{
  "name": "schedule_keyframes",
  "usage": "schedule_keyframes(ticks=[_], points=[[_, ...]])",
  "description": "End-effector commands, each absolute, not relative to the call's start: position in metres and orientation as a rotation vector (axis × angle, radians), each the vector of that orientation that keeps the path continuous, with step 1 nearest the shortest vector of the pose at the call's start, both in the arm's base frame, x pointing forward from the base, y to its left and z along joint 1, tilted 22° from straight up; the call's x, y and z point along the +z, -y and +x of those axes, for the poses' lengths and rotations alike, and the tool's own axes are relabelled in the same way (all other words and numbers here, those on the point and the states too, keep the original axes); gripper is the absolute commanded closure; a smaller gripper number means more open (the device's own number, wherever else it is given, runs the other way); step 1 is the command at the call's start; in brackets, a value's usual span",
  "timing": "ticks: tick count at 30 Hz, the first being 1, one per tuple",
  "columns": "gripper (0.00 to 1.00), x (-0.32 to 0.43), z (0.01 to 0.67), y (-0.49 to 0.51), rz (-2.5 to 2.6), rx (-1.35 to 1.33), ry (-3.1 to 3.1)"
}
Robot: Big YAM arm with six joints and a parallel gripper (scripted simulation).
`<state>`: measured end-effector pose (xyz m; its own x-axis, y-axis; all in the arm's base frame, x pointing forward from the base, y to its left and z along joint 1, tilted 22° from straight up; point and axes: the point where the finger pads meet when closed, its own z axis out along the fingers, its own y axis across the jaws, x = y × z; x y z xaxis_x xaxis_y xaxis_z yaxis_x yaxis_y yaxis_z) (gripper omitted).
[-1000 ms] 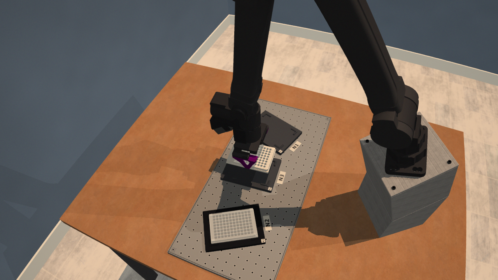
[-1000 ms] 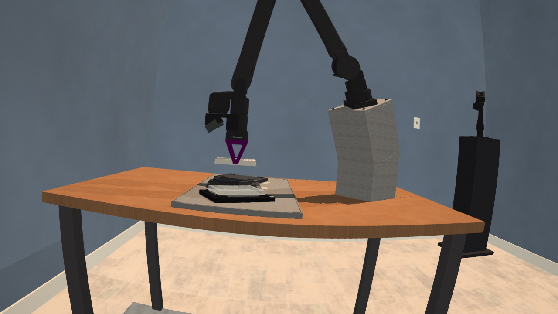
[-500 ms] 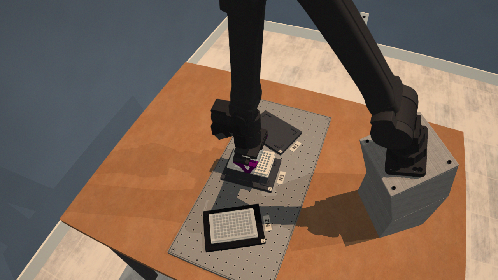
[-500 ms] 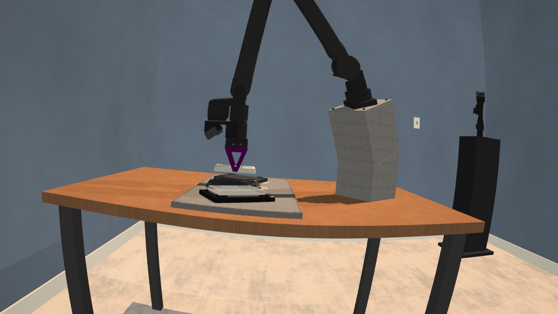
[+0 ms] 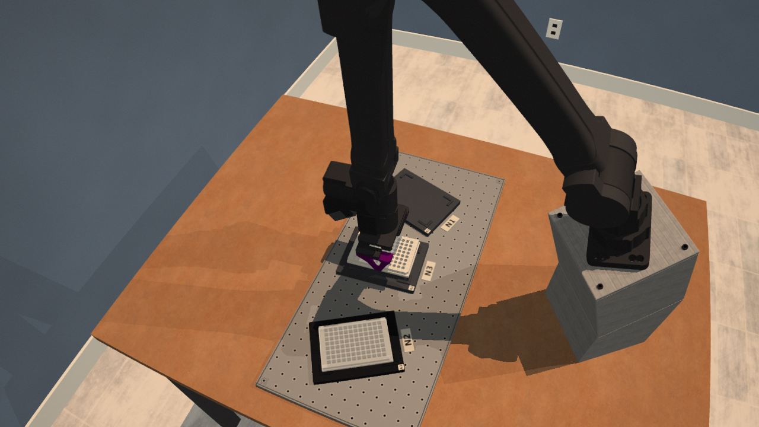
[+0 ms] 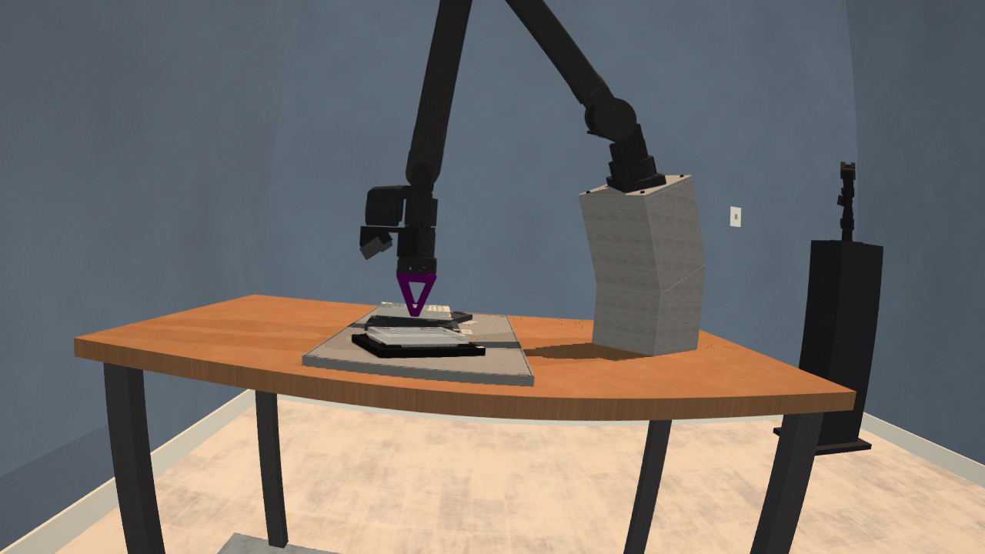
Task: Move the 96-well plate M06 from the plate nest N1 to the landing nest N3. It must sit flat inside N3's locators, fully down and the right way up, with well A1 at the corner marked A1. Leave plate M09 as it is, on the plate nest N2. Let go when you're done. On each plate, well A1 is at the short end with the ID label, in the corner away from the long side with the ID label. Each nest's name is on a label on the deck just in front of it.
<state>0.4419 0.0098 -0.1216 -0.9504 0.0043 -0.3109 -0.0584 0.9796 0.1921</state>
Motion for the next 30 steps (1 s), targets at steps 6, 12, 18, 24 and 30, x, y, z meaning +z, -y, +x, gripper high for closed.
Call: schedule_keyframes(ticks=[6,12,18,24,30], points=[[1.0,-0.1158,0.4561,-0.0151,-0.041,0.281,-2.773],[1.0,-0.1156,0.4569,-0.0152,-0.042,0.281,-2.772],[1.0,-0.1152,0.4579,-0.0152,-0.042,0.28,-2.771],[1.0,-0.1154,0.4578,-0.0152,-0.042,0.28,-2.772],[1.0,-0.1169,0.4524,-0.0098,-0.036,0.28,-2.785]])
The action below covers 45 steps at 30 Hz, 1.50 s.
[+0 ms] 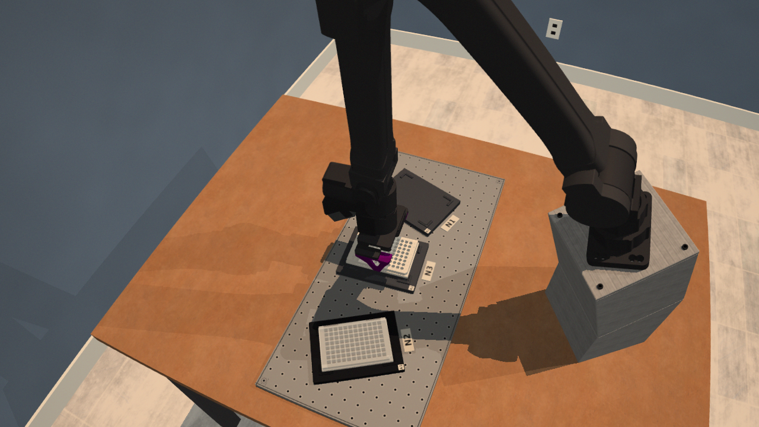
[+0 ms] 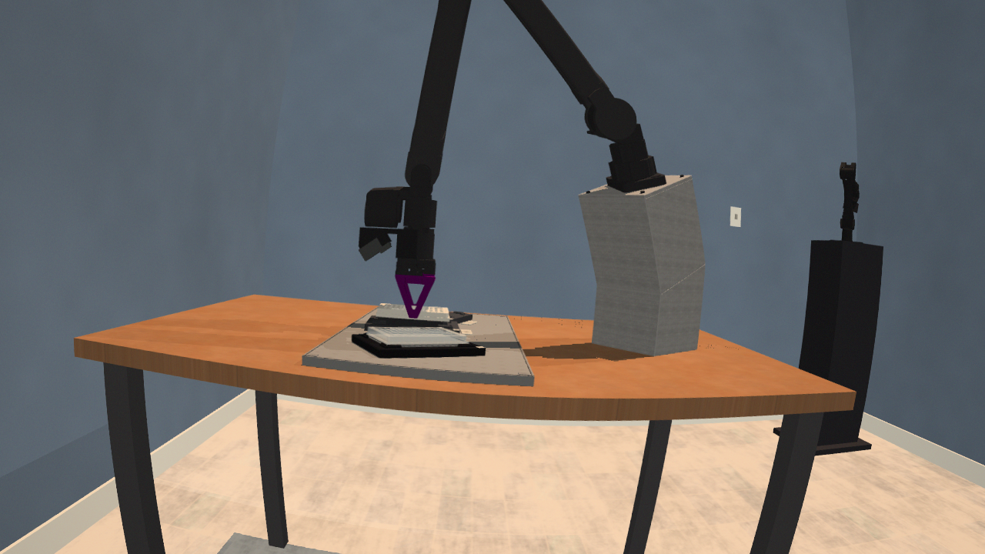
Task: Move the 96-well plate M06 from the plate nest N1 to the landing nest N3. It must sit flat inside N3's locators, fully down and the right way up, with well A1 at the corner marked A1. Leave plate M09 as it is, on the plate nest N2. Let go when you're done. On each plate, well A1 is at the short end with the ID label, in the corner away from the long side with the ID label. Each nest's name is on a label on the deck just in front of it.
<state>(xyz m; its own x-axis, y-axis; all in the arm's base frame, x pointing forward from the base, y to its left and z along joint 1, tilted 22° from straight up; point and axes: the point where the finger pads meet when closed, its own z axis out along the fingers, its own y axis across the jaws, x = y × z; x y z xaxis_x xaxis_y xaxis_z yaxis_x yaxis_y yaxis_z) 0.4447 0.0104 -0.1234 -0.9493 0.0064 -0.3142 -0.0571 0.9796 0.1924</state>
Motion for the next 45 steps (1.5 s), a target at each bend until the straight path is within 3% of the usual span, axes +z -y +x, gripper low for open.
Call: schedule_keyframes(ticks=[1,45], points=[[1.0,-0.117,0.452,-0.01,-0.036,0.28,-2.785],[1.0,-0.128,0.455,-0.017,-0.039,0.283,-2.789]])
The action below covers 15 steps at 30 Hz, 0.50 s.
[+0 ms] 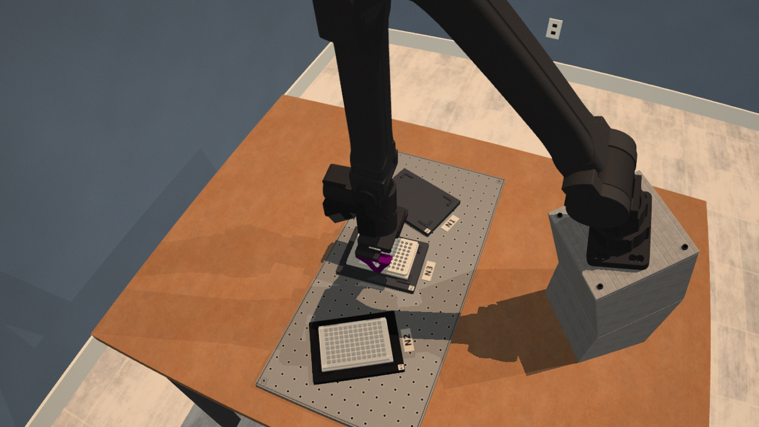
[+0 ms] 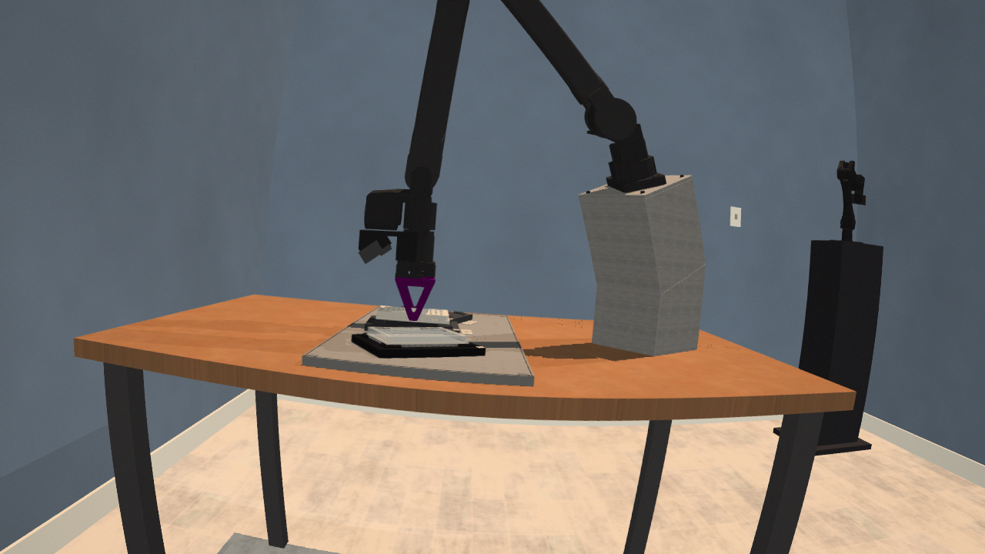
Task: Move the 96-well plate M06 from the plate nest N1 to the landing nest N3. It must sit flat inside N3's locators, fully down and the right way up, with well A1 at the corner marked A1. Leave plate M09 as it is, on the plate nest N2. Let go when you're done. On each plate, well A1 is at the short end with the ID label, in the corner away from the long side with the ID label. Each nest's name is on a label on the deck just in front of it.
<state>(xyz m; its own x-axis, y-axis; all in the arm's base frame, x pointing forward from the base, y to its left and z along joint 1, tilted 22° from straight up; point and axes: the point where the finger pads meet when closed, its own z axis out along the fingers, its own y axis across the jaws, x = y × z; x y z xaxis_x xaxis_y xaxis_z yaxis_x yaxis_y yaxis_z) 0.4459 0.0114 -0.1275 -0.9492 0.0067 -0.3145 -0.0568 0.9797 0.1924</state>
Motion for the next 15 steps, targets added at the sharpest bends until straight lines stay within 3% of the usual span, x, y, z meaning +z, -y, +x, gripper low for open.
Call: schedule_keyframes(ticks=[1,15], points=[[1.0,-0.1278,0.4552,-0.0166,-0.039,0.283,-2.788],[1.0,-0.1297,0.455,-0.0171,-0.039,0.283,-2.789]])
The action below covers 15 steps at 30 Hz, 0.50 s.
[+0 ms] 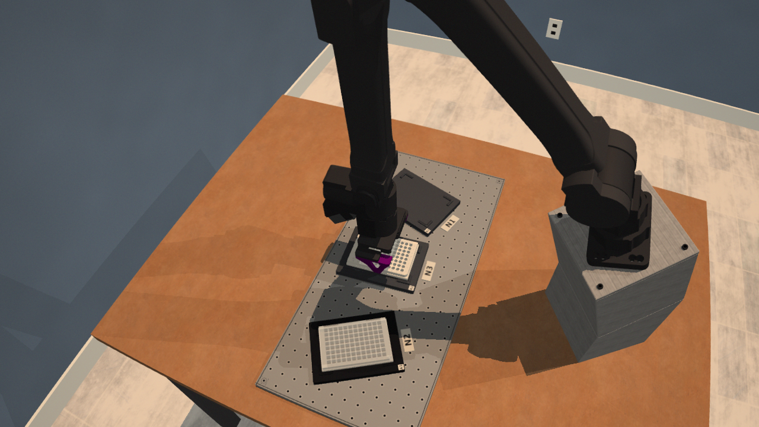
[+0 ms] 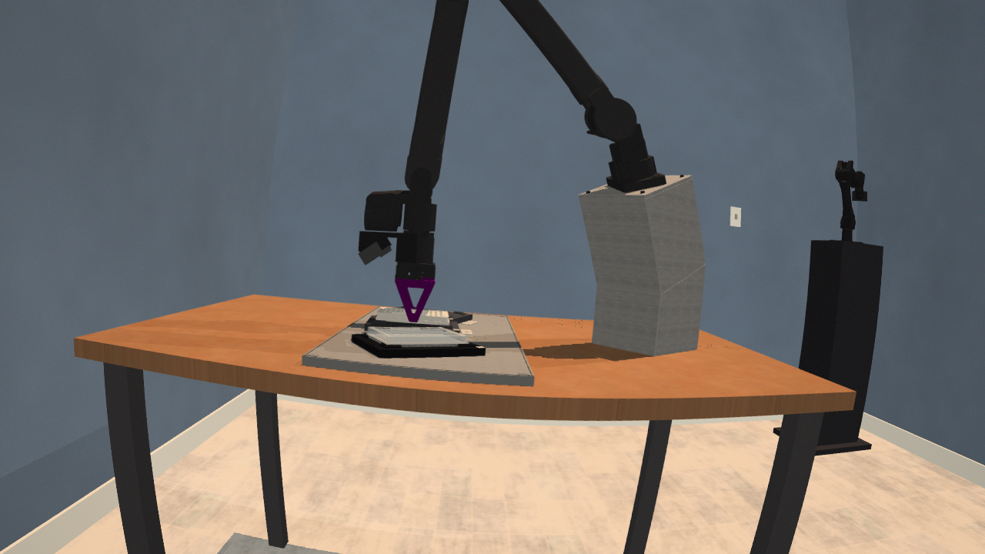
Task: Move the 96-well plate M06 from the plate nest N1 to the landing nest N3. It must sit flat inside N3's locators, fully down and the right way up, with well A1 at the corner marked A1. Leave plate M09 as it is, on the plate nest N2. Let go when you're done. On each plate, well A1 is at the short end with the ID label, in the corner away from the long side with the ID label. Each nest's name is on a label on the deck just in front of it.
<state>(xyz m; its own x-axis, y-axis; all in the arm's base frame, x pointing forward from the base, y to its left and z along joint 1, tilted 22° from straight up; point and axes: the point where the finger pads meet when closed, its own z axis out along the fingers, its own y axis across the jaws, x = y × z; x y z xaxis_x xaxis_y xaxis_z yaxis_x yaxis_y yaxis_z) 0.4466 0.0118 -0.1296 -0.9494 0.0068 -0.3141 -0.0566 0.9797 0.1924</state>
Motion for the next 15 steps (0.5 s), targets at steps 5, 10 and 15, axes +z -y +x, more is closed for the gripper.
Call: schedule_keyframes(ticks=[5,10,15], points=[[1.0,-0.1304,0.4563,-0.0172,-0.04,0.283,-2.788],[1.0,-0.1318,0.4543,-0.0174,-0.039,0.284,-2.792],[1.0,-0.1321,0.4555,-0.0175,-0.039,0.284,-2.79]])
